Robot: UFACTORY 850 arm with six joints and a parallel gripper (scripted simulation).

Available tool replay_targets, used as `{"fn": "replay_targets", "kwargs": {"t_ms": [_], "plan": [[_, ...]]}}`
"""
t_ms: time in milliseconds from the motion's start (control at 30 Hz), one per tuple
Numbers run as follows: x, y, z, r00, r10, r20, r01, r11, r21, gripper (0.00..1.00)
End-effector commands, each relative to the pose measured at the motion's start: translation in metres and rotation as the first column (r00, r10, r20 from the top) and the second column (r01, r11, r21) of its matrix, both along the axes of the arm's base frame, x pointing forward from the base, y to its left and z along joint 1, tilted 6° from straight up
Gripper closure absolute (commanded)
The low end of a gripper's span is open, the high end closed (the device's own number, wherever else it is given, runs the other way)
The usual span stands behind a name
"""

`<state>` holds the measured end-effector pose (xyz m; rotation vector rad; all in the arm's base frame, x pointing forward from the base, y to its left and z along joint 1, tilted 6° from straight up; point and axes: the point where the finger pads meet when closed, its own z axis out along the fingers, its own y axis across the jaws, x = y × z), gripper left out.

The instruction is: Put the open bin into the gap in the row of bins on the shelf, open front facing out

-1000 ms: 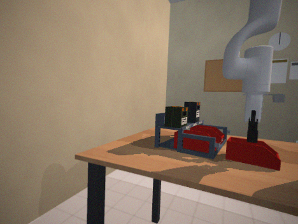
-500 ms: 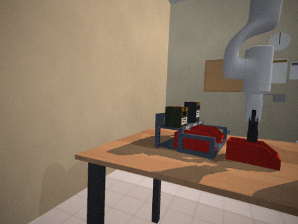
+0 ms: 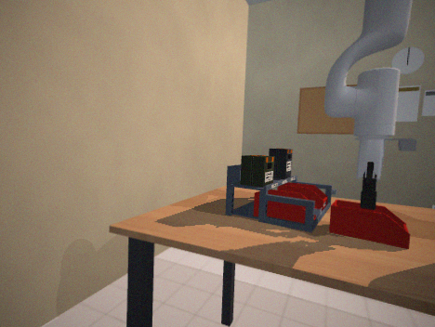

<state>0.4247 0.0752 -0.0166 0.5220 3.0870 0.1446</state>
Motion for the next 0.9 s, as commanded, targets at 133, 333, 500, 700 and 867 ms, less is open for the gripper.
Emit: {"fn": "replay_targets", "kwargs": {"t_ms": [133, 333, 500, 700, 867], "plan": [[0.0008, 0.0006, -0.0055, 1.0, -0.001, 0.012, 0.001, 1.0, 0.001, 0.71], [0.0008, 0.0006, -0.0055, 1.0, -0.001, 0.012, 0.001, 1.0, 0.001, 0.71], [0.0013, 0.0015, -0.0151, 1.0, -0.001, 0.012, 0.001, 1.0, 0.001, 0.71], [0.0013, 0.0015, -0.0151, 1.0, -0.001, 0.012, 0.001, 1.0, 0.001, 0.71], [0.0013, 0.0015, -0.0151, 1.0, -0.001, 0.012, 0.001, 1.0, 0.001, 0.71]]}}
